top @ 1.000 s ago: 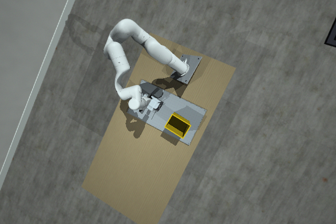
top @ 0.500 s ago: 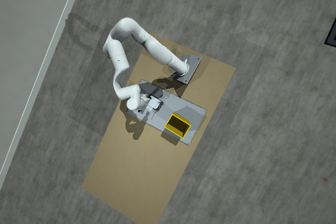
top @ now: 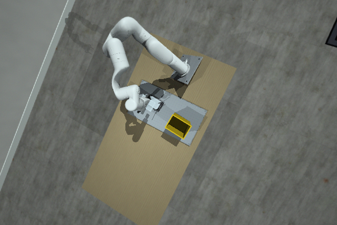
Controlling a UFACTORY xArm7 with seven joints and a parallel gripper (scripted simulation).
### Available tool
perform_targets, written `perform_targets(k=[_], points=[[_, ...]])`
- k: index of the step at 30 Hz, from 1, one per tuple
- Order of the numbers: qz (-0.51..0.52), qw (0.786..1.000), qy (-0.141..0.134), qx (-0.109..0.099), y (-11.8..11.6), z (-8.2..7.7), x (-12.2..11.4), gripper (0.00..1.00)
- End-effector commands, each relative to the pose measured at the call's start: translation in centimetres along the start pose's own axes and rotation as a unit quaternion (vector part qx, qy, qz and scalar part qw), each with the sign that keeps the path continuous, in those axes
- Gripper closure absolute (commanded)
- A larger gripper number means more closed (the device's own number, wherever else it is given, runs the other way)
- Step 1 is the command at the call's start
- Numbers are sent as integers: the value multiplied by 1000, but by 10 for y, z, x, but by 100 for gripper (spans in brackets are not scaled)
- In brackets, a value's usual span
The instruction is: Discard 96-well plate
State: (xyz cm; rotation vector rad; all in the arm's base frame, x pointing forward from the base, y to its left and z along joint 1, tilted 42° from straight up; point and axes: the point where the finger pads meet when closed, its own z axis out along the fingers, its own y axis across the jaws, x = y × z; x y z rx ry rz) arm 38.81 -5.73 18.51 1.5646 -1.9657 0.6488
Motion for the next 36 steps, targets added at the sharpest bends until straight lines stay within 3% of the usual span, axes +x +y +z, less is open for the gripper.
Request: perform_targets(k=[1, 15, 28, 36], points=[[0, 1000, -1, 2, -1, -8, 0, 100], [0, 1000, -1, 2, -1, -28, 0, 100], [0, 1000, -1, 2, -1, -28, 0, 100], [-19, 1000, -1, 2, -3, -27, -24, 100]])
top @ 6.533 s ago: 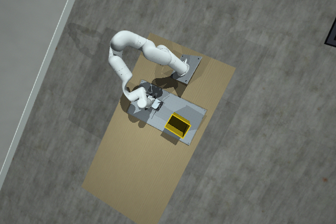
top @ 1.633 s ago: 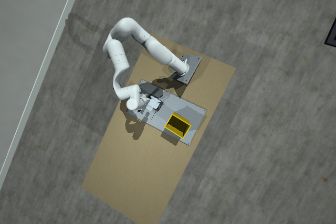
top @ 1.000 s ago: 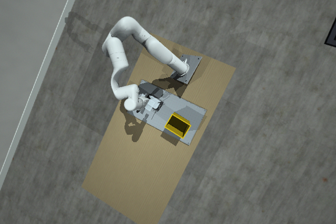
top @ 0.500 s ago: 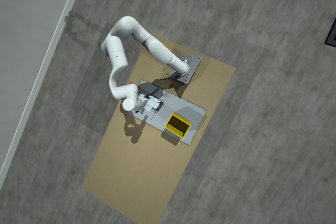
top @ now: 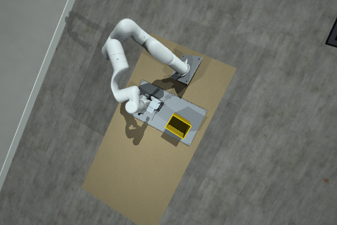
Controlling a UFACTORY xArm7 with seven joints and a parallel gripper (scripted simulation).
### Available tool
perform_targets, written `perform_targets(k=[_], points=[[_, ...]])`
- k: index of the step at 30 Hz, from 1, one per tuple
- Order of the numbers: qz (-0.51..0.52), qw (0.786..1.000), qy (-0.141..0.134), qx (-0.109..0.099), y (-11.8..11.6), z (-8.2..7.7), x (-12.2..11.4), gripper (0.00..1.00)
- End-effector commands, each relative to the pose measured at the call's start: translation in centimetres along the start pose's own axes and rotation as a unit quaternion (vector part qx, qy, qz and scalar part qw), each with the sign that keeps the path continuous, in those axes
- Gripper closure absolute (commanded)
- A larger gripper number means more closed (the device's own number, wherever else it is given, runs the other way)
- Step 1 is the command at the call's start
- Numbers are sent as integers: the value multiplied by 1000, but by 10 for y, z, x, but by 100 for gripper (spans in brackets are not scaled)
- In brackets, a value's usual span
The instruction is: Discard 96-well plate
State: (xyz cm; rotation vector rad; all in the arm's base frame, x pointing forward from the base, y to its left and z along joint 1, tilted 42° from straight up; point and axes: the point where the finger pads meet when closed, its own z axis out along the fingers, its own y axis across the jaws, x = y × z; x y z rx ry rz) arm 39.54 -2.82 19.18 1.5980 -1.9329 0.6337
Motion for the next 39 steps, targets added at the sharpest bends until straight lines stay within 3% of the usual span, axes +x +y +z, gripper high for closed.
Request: perform_targets(k=[1, 39], points=[[0, 1000, 0, 2, -2, -1, -6, 100], [0, 1000, -1, 2, -16, 5, -118, 100]])
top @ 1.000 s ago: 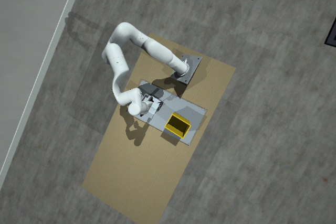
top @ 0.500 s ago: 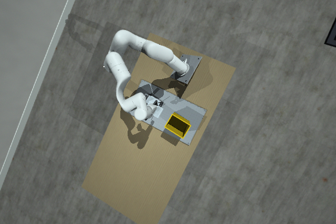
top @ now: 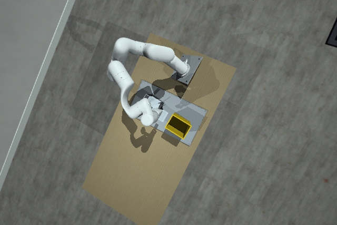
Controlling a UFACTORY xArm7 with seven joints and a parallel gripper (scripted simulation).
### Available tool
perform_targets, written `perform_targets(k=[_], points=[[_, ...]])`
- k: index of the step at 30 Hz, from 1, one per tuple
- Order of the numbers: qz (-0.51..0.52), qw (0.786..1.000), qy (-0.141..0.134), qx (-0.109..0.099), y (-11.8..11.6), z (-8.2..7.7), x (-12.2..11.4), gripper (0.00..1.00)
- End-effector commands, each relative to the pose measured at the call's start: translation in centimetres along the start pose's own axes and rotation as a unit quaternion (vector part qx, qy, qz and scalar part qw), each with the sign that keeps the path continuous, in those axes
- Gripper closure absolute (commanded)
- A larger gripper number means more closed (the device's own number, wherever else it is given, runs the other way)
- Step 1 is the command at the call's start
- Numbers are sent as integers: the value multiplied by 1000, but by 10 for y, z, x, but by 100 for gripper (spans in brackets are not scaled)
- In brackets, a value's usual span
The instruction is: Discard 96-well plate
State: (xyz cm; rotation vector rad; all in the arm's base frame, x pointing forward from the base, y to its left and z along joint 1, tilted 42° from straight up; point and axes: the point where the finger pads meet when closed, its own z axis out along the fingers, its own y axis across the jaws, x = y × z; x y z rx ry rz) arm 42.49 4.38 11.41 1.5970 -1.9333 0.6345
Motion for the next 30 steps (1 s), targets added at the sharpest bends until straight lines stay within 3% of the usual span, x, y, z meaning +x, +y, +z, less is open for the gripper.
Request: perform_targets(k=[1, 30], points=[[-1, 1000, -1, 2, -2, -1, -13, 100], [-1, 1000, -1, 2, -12, 3, -95, 100]])
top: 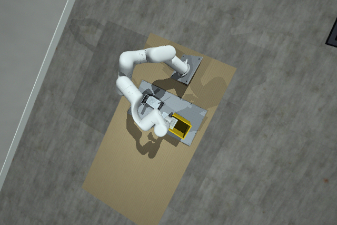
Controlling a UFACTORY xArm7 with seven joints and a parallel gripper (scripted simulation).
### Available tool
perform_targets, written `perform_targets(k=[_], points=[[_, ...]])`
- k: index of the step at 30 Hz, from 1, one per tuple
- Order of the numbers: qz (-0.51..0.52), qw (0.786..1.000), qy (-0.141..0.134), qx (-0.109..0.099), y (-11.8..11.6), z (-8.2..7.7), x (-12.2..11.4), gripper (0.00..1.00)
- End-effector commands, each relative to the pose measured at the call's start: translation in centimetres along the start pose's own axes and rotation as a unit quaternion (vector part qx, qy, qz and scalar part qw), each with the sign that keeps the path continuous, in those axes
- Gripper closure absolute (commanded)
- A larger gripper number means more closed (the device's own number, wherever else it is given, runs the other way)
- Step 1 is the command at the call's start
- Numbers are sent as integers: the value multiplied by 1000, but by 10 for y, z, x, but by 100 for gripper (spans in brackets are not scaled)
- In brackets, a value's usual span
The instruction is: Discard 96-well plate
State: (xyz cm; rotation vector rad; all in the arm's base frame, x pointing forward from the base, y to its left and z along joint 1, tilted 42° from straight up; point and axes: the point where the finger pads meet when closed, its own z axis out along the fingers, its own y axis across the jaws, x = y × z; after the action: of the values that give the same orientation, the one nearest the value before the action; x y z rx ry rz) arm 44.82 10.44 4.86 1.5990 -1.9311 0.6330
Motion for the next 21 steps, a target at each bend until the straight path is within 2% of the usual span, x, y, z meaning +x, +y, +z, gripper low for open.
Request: perform_targets(k=[1, 21], points=[[0, 1000, -1, 2, -2, -2, -7, 100], [1, 1000, -2, 1, -10, 1, -67, 100]])
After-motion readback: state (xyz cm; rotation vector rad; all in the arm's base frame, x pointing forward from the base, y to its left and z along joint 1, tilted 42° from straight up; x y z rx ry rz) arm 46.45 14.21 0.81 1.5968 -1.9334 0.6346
